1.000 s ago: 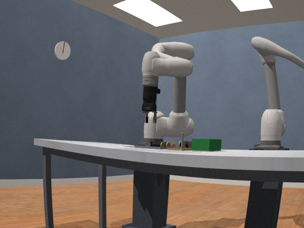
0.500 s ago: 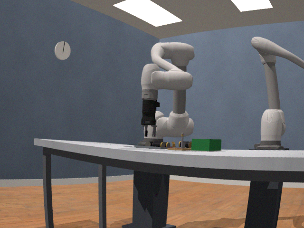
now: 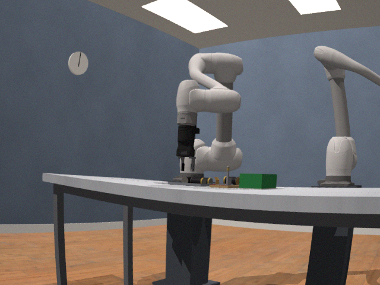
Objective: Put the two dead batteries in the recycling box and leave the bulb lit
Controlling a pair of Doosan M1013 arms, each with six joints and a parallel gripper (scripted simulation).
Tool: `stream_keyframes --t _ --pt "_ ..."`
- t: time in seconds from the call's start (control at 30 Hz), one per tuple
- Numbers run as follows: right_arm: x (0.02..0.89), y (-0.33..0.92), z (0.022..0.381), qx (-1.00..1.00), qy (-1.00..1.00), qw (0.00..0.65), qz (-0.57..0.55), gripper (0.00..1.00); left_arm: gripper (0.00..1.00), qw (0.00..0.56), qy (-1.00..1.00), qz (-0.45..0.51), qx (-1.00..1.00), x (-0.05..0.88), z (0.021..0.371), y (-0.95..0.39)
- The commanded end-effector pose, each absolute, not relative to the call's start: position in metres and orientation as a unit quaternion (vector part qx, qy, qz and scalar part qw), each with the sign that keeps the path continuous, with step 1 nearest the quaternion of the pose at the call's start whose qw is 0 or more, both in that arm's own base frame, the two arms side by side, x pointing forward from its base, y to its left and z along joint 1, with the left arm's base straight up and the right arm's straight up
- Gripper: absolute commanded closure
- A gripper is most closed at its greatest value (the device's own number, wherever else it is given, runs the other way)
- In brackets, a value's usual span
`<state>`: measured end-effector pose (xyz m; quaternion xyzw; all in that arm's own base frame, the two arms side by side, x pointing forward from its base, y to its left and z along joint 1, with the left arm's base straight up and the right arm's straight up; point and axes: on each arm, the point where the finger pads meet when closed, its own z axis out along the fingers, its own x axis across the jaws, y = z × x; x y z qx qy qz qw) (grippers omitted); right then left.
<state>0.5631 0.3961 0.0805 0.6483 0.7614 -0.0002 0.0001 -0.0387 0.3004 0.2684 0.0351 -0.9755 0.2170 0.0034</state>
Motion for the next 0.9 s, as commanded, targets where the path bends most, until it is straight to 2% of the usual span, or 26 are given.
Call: stream_keyframes --t 0.0,0.67,0.87 --pt "0.564 0.397 0.082 0.648 0.761 0.0 0.001 0.1 0.0 0.004 -0.976 0.216 0.035 -0.039 0.269 0.301" --pt "0.564 0.397 0.081 0.648 0.761 0.0 0.001 0.1 0.0 0.004 -0.976 0.216 0.035 -0.039 0.269 0.301" --pt "0.564 0.397 0.059 0.648 0.761 0.0 0.001 0.1 0.0 0.004 -0.976 0.216 0.035 -0.039 0.269 0.301"
